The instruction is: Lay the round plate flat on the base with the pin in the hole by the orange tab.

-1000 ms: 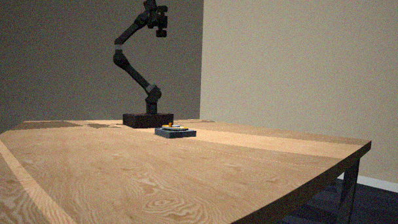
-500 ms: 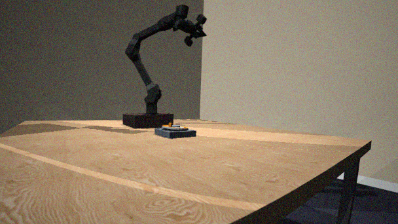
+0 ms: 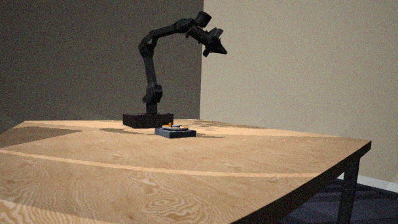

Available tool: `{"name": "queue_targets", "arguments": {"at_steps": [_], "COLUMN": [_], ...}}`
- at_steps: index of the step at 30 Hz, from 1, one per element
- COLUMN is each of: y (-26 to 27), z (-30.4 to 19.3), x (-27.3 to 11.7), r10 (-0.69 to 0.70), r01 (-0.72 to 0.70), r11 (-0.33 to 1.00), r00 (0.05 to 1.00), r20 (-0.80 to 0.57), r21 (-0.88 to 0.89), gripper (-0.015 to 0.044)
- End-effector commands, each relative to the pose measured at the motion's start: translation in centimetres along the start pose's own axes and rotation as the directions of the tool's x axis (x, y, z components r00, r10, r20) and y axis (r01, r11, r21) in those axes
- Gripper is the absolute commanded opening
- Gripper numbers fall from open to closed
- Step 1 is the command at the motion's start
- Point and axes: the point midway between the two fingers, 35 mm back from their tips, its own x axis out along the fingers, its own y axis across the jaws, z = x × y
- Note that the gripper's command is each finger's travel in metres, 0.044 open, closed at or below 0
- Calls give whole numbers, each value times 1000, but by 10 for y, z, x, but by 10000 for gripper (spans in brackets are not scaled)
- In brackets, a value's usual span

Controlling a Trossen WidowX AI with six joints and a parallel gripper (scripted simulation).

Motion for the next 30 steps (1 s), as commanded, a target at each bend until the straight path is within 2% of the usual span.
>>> {"name": "queue_targets", "arguments": {"at_steps": [1,4,9,12,18,20,22,30], "y": [-36,-52,-81,-87,-88,-89,-82,-80], "z": [-65,-100,-190,-226,-334,-348,-370,-375], "x": [19,24,23,18,-12,-18,-28,-34], "r10": [-49,-60,-36,-6,152,143,220,234], "r01": [90,153,338,417,653,694,730,733], "r11": [975,942,807,735,479,443,384,376], "r00": [979,952,847,793,598,570,523,517], "r20": [-200,-300,-531,-610,-787,-809,-823,-823], "r21": [204,298,485,535,588,567,566,567], "gripper": [0,0,0,0,0,0,0,0]}}
